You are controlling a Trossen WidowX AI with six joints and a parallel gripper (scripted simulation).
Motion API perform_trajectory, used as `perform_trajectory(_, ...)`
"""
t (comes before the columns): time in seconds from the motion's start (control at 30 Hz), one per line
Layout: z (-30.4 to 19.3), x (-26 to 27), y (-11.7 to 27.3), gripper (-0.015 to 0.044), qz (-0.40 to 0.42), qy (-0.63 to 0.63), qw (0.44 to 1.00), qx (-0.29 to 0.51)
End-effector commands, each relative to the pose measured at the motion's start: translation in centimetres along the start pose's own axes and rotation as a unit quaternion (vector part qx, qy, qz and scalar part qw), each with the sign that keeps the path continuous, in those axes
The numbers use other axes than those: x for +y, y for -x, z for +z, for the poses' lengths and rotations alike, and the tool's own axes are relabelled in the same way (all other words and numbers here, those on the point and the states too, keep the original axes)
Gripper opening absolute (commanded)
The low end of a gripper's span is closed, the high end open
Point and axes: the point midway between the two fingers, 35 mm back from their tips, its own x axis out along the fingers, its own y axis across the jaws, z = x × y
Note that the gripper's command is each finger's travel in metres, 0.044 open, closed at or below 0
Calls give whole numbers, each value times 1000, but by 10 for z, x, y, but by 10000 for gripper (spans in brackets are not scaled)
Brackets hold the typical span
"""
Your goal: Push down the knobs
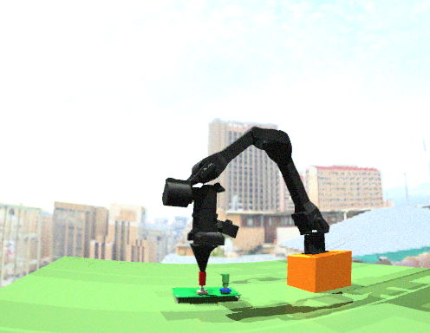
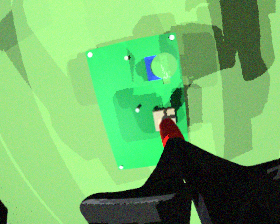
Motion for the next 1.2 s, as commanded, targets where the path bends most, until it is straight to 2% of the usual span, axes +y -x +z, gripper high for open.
perform_trajectory(0.0, -2, -1, -8, 0, -2, 2, 1000, 0)
perform_trajectory(1.17, -2, -1, -13, 0, -2, 2, 1000, 0)
